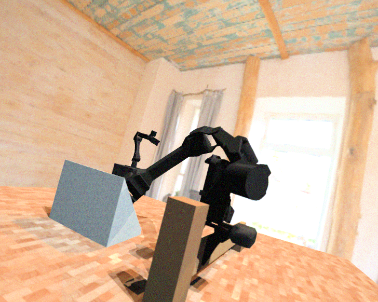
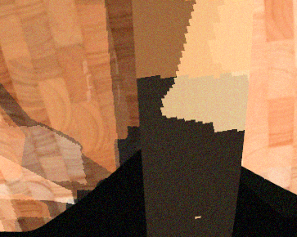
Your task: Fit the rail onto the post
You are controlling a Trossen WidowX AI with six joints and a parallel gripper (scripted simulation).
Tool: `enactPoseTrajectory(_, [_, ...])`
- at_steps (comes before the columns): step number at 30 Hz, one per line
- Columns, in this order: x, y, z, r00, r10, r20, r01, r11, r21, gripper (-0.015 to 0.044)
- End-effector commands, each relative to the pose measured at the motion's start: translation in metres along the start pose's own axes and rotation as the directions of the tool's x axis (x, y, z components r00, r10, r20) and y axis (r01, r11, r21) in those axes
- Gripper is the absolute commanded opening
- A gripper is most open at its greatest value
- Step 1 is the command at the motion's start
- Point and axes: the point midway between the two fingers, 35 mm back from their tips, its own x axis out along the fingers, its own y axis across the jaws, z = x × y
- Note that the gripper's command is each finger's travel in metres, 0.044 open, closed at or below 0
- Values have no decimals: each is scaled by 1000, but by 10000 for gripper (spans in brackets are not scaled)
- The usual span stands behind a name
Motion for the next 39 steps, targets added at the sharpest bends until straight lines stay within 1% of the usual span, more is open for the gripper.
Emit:
enactPoseTrajectory(1, [-5, -1, -5, 1000, -14, -8, 13, 1000, -1, 0])
enactPoseTrajectory(25, [-3, -1, -11, 1000, -14, -9, 14, 1000, -1, 0])
enactPoseTrajectory(39, [0, 0, -7, 1000, -3, -2, 3, 1000, 2, 368])
